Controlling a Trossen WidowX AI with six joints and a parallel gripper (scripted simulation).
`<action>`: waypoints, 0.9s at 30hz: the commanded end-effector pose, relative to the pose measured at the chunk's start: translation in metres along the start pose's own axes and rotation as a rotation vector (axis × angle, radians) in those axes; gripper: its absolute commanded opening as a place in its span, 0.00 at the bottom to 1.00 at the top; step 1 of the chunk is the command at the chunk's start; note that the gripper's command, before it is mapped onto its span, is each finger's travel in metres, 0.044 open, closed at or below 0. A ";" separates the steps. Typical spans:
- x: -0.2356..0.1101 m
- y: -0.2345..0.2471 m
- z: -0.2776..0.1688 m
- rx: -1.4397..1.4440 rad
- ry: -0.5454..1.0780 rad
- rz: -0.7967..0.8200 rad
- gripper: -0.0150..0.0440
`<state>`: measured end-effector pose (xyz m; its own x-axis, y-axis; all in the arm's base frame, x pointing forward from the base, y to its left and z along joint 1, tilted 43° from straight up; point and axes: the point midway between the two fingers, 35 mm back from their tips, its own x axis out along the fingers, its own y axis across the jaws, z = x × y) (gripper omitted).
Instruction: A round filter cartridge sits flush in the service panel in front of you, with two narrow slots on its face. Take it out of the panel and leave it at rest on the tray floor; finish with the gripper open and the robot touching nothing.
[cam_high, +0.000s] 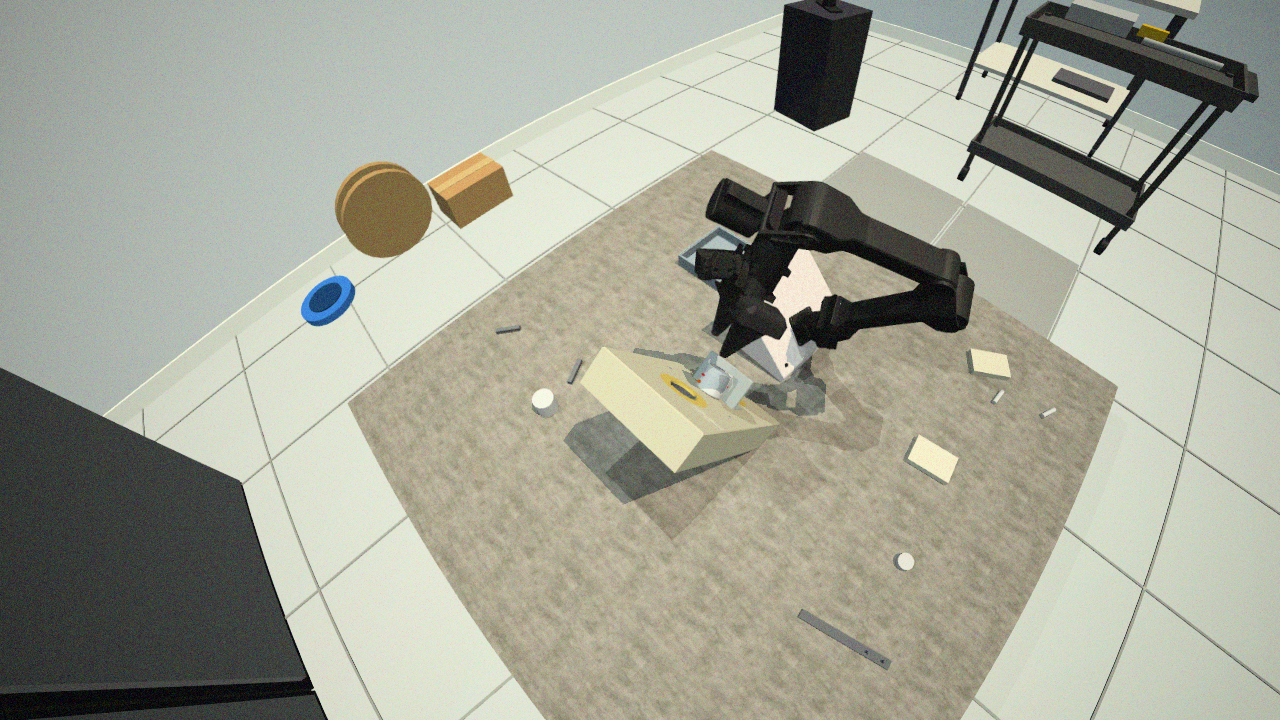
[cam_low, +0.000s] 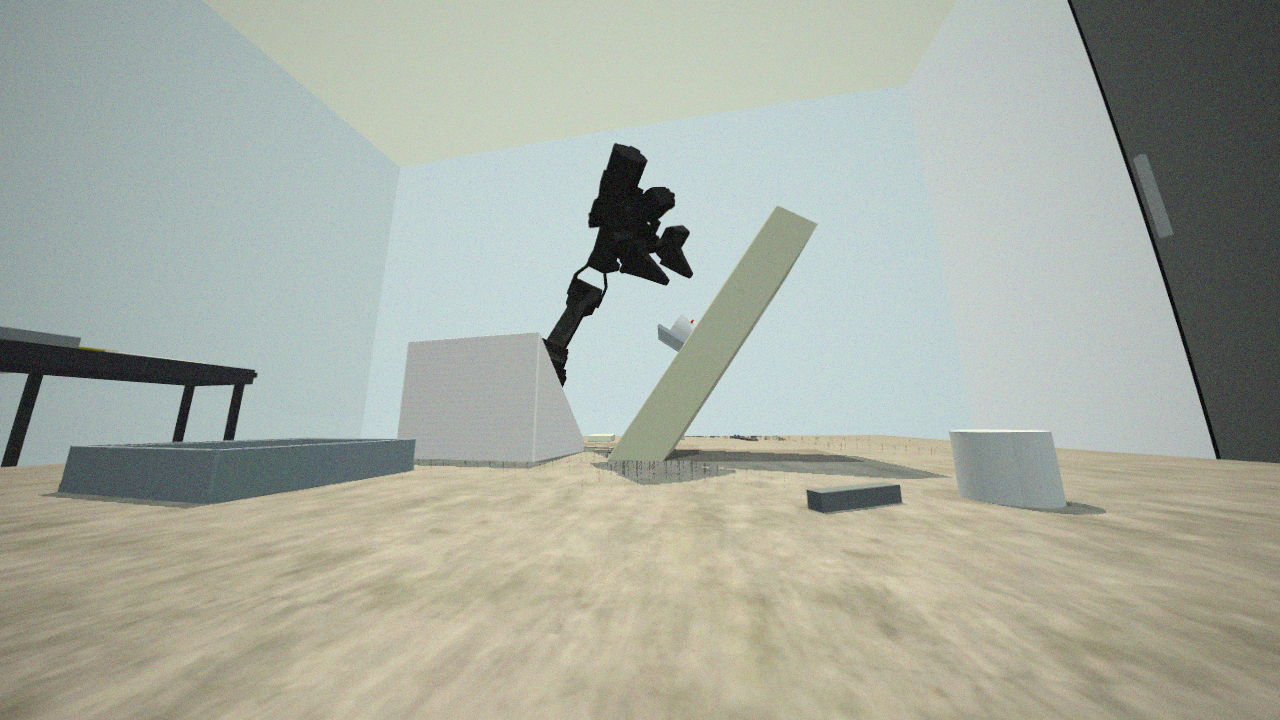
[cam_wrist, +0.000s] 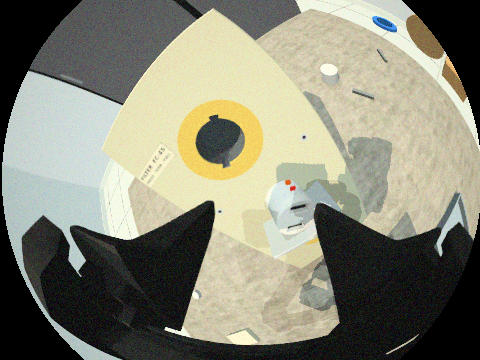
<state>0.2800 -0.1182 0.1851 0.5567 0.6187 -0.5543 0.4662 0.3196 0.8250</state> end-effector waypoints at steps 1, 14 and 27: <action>0.019 -0.028 -0.032 -0.744 0.165 -0.052 0.77; 0.020 -0.029 -0.033 -0.788 0.172 -0.049 0.77; 0.035 -0.031 -0.034 -0.788 0.171 -0.052 0.77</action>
<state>0.2607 -0.0862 0.1493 0.4092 0.6694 -0.6200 -0.1692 0.7234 0.6694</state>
